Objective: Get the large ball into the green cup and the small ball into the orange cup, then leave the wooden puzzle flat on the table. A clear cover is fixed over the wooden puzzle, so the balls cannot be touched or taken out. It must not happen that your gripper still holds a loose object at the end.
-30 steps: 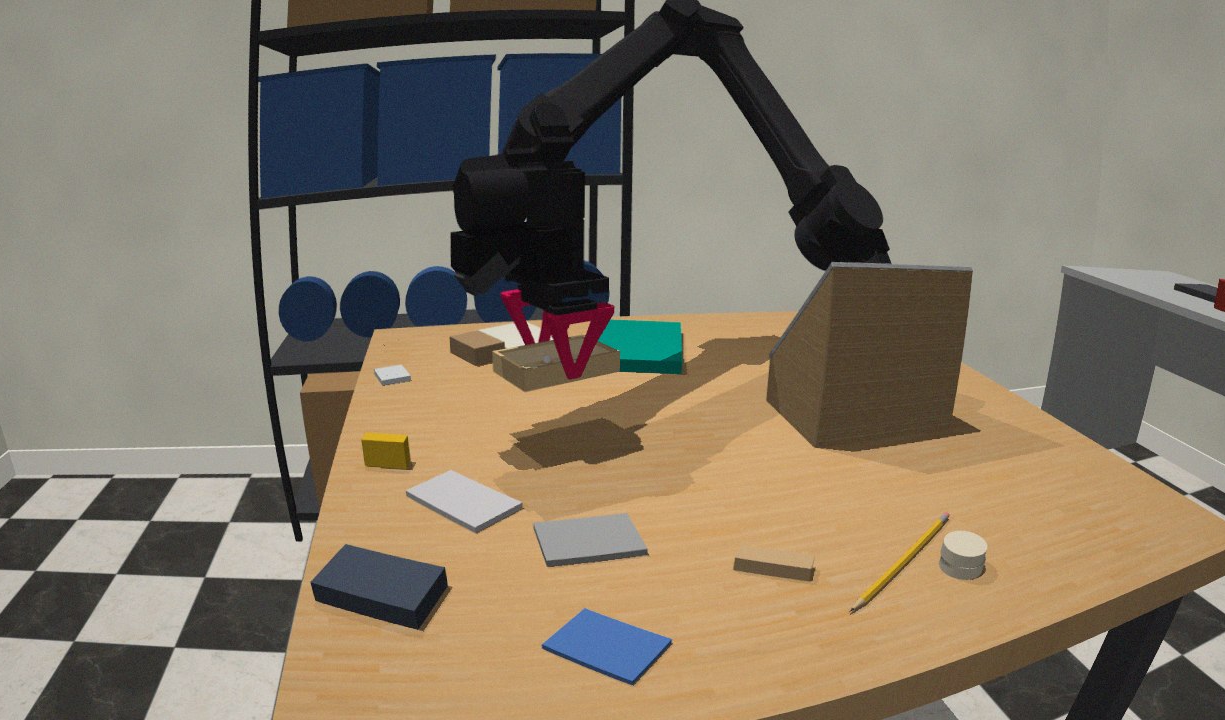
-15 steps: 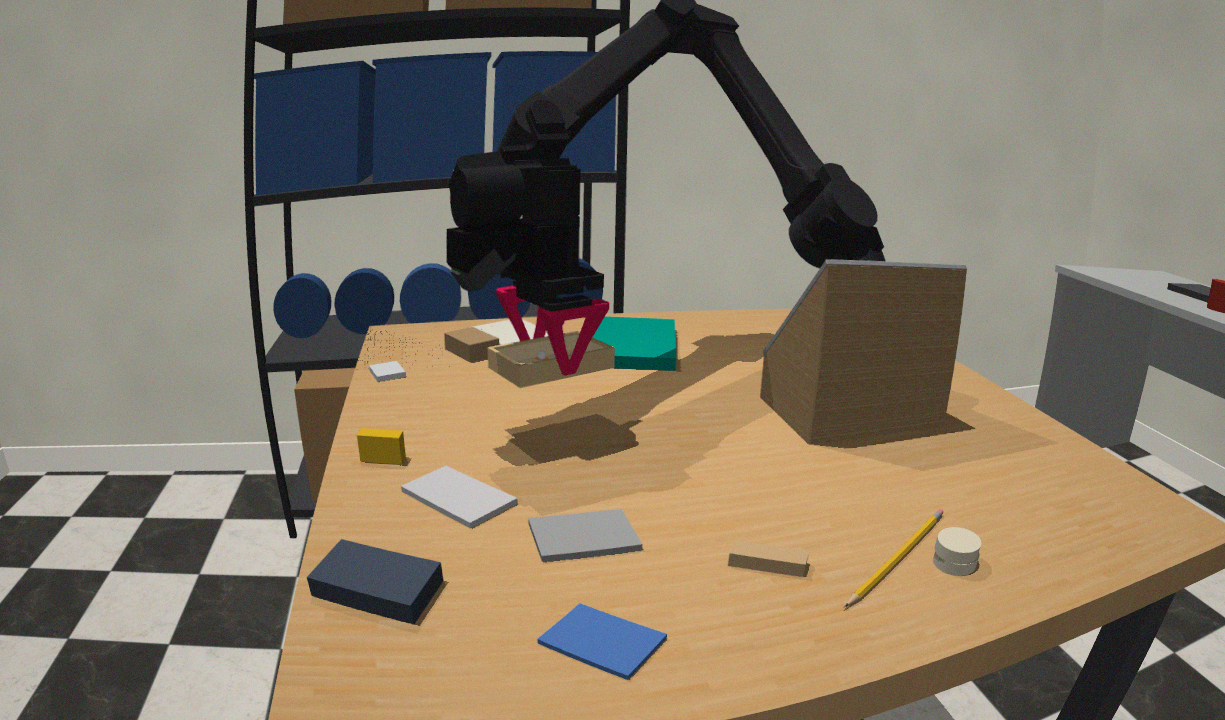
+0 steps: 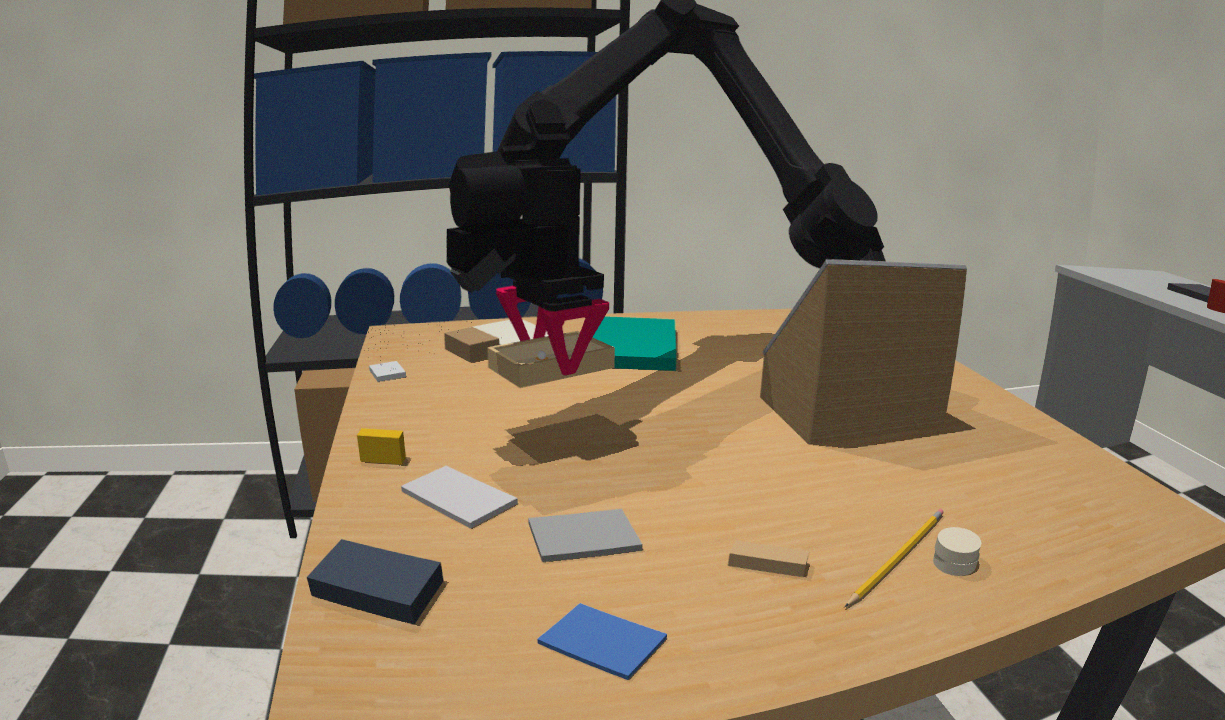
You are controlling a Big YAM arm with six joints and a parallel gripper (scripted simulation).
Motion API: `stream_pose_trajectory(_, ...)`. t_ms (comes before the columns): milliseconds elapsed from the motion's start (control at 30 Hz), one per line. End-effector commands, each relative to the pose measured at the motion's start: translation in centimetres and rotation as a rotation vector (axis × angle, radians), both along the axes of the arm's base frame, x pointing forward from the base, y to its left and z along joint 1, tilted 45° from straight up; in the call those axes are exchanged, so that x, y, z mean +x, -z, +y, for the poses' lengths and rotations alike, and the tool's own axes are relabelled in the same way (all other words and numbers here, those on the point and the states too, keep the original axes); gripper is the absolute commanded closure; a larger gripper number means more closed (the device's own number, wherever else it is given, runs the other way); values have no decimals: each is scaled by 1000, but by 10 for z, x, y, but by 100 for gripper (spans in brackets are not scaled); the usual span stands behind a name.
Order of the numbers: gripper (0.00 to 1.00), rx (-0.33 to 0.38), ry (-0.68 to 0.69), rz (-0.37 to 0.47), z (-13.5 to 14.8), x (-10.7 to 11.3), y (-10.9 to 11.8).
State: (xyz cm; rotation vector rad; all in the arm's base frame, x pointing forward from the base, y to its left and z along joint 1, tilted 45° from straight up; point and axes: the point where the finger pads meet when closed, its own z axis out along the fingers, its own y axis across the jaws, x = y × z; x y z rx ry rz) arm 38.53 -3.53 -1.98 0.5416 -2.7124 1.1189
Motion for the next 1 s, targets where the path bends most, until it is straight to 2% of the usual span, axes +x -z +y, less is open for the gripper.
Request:
stream_pose_trajectory(0,30,1,-13,-27,9,19,-8)
stream_pose_trajectory(233,30,5,-6,-35,2,20,-5)
stream_pose_trajectory(500,30,-2,-1,0,-8,3,7)
stream_pose_trajectory(700,30,-2,-1,-1,-12,3,10)
stream_pose_trajectory(733,30,5,-20,-34,-3,12,1)
stream_pose_trajectory(833,30,-2,-1,0,-16,2,14)
stream_pose_trajectory(967,30,-2,-1,1,-20,2,19)
